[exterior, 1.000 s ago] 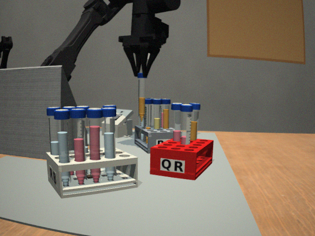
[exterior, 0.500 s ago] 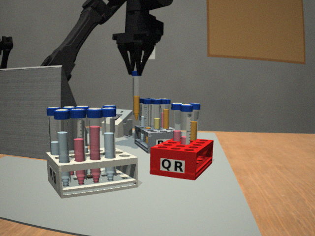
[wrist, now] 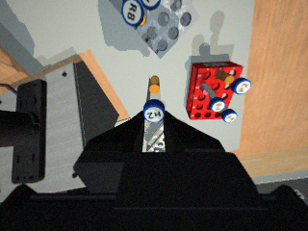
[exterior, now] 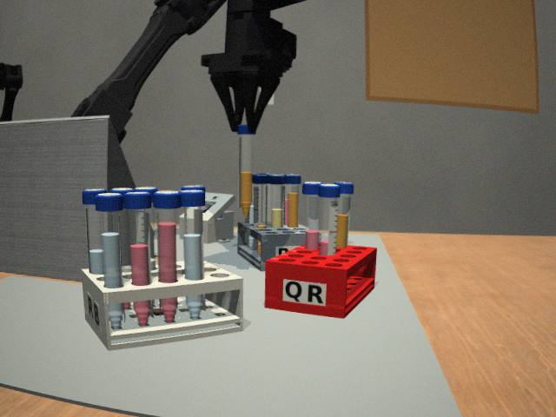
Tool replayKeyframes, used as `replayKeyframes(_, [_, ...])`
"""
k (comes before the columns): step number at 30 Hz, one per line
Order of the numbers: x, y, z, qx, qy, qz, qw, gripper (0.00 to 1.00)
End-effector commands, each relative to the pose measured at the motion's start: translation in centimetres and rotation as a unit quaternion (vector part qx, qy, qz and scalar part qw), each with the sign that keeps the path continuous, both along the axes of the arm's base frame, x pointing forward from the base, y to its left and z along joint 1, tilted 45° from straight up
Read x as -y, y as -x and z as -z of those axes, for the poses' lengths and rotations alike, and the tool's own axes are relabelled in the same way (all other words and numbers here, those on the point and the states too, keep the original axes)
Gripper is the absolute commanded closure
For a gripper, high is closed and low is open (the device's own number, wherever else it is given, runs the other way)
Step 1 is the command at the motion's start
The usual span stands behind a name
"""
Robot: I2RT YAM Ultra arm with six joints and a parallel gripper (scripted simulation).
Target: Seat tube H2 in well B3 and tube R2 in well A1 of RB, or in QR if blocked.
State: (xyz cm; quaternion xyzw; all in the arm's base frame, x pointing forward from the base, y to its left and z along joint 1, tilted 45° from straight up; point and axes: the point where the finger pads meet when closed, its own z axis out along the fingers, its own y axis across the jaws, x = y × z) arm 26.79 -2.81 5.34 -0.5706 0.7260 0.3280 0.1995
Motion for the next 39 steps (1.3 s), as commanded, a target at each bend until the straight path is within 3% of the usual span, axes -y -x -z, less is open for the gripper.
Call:
replayKeyframes(1, [1.7,-1.0,0.8,0.015,0.009,0.004,1.0,1.0])
replayKeyframes(22, [5.3,-3.0,4.6,0.004,0.003,0.004,1.0,1.0])
replayKeyframes(24, [5.3,-3.0,4.5,-0.024,0.005,0.034,0.999,1.0])
replayKeyframes(25, [5.5,-3.4,3.5,-0.02,0.014,0.047,0.999,1.0])
replayKeyframes(28, [5.4,-3.3,3.6,-0.057,0.015,0.083,0.995,1.0])
replayKeyframes(30, [5.4,-3.3,3.6,-0.057,0.015,0.083,0.995,1.0])
replayKeyframes(39, [5.2,-2.9,3.9,-0.167,0.022,0.187,0.968,1.0])
